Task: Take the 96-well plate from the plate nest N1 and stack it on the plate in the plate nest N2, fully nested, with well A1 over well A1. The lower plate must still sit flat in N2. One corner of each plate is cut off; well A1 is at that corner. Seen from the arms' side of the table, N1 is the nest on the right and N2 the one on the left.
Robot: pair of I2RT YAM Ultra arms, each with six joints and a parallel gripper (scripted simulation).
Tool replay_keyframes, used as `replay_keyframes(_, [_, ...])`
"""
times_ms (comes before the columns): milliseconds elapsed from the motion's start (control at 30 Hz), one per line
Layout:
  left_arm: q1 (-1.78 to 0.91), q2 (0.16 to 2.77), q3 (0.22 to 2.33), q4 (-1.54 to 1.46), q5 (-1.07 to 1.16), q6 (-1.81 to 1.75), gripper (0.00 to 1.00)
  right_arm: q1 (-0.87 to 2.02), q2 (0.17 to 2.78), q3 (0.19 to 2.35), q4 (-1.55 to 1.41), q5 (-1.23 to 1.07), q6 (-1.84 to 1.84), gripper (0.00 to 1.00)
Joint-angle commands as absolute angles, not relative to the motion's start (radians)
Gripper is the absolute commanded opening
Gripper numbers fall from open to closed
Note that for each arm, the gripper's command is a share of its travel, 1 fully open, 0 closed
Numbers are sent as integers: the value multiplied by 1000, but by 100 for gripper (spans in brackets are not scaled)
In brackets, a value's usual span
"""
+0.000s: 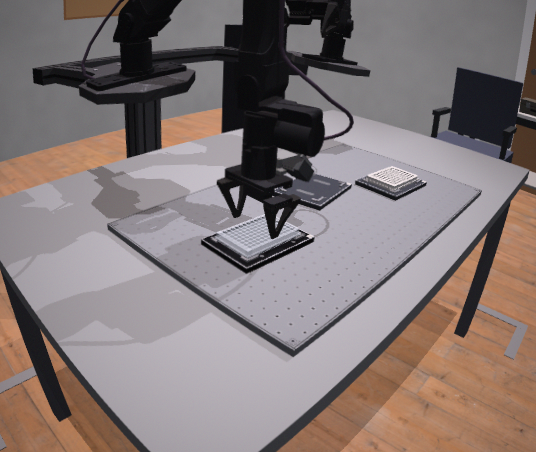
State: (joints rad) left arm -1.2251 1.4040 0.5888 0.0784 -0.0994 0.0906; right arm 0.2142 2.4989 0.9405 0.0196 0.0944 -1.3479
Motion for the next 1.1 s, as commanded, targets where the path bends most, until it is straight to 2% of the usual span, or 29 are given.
replay_keyframes(0, [-1231, 1381, 593, 100, -98, 97, 100, 207, 2516, 974, 48, 92, -1357, 100])
replay_keyframes(533, [-1231, 1381, 593, 100, -98, 97, 100, 206, 2546, 990, 59, 92, -1357, 100])
replay_keyframes(1067, [-1231, 1381, 593, 100, -98, 97, 100, 208, 2538, 966, 66, 85, -1353, 80])
